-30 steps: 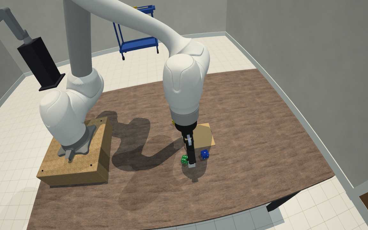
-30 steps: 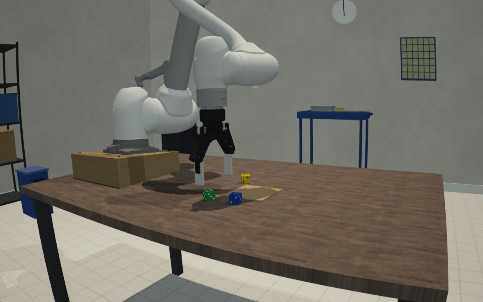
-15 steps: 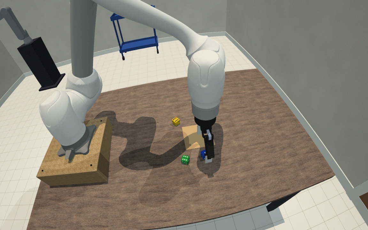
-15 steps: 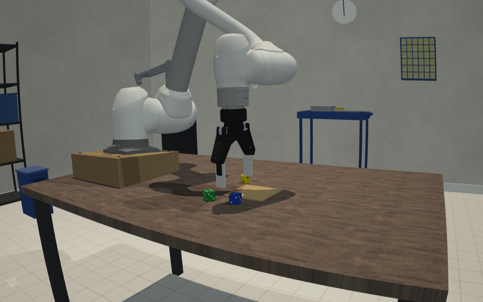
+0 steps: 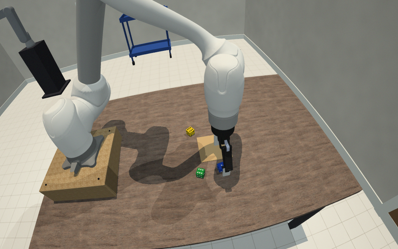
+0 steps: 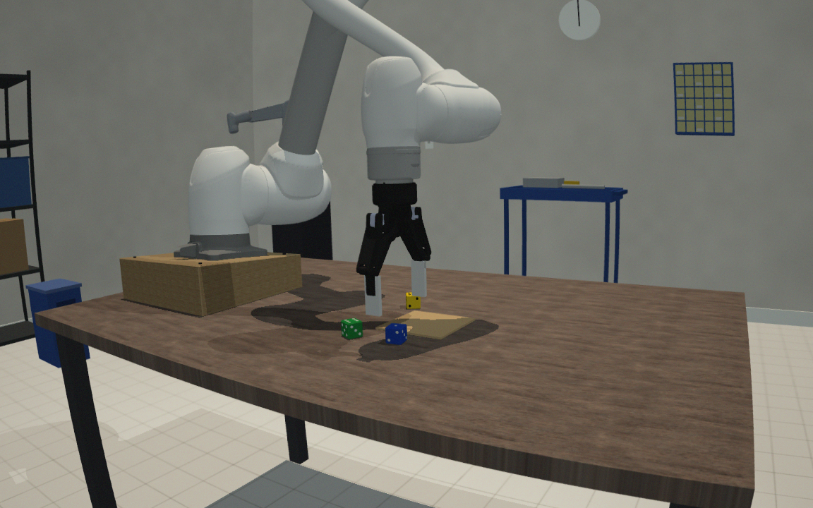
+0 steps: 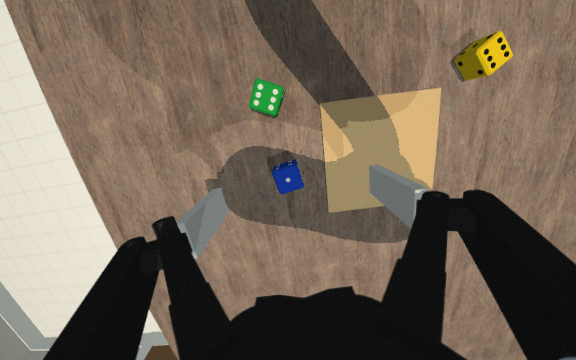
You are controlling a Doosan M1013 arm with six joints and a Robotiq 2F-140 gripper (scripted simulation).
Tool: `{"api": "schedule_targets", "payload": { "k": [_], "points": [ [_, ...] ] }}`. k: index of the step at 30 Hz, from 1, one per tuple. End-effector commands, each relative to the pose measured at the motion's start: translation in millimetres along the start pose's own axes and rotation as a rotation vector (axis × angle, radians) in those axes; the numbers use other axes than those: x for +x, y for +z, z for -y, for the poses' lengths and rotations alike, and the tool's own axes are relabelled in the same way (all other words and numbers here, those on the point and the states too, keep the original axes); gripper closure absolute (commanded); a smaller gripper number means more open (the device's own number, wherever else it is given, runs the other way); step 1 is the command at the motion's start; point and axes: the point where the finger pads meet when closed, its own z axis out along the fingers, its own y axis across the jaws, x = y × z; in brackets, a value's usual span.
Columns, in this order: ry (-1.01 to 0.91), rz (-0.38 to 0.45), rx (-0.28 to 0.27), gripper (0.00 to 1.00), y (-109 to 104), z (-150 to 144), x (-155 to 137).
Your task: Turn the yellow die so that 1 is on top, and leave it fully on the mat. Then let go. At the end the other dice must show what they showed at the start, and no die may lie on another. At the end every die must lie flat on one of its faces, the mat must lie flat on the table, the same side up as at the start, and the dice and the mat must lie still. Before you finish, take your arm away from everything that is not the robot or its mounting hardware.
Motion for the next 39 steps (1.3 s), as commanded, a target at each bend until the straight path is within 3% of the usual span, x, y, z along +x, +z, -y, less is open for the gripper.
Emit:
{"api": "schedule_targets", "payload": {
  "k": [1, 29, 39],
  "points": [
    [0.000, 0.000, 0.000, 0.00, -0.1, 0.0, 0.0],
    [0.000, 0.000, 0.000, 0.00, -0.1, -1.4, 0.6],
    [0.000, 0.000, 0.000, 0.00, -0.1, -39.1, 17.0]
  ]
}}
